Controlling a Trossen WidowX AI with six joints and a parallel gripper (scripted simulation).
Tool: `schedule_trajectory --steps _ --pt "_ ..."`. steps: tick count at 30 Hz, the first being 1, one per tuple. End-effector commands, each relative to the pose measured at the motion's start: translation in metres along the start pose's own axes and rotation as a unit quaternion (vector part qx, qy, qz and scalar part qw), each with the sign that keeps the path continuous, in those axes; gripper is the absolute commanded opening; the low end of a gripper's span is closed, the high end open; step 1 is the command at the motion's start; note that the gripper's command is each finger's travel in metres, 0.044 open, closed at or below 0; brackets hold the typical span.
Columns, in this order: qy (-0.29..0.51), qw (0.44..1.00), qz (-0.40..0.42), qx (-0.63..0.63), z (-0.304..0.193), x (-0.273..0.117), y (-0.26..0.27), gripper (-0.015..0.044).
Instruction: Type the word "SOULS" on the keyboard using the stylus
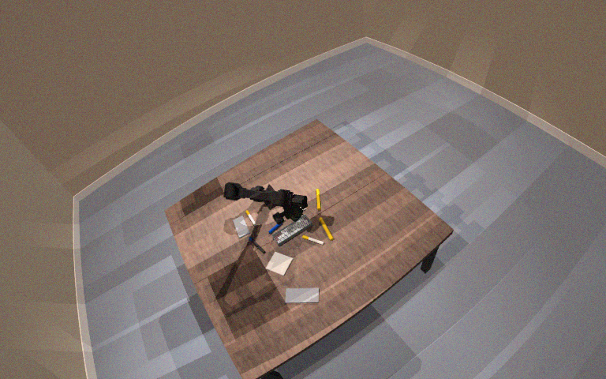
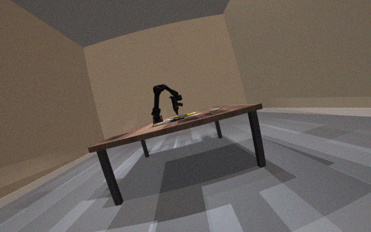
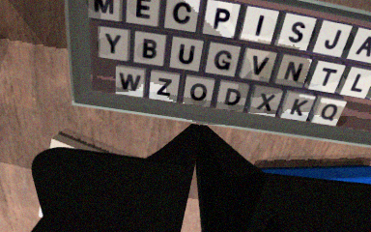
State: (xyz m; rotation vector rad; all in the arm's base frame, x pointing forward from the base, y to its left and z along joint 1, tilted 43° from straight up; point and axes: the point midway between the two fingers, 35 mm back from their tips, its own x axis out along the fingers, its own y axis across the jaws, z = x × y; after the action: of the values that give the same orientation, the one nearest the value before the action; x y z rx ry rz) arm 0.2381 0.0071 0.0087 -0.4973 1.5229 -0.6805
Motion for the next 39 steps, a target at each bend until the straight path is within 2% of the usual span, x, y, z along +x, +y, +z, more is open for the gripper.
schedule_trajectory --steps 1,10,14,16,24,28,32,39 --pt "-0.003 1.0 0.003 0.01 0.002 -0.001 0.007 0.0" --pt "-0.003 1.0 0.003 0.01 0.002 -0.004 0.007 0.0" --pt "-0.003 1.0 0.004 0.009 0.002 -0.052 0.008 0.0" --pt "-0.003 1.0 0.004 0.009 0.001 -0.062 0.007 0.0" --pt "-0.008 1.0 0.005 0.01 0.003 -0.056 0.008 0.0" --pt "-0.007 1.0 0.005 0.01 0.003 -0.056 0.008 0.0105" --pt "-0.007 1.0 0.005 0.01 0.003 -0.056 0.008 0.0" --pt "-0.007 1.0 0.005 0.01 0.003 -0.056 0.008 0.0"
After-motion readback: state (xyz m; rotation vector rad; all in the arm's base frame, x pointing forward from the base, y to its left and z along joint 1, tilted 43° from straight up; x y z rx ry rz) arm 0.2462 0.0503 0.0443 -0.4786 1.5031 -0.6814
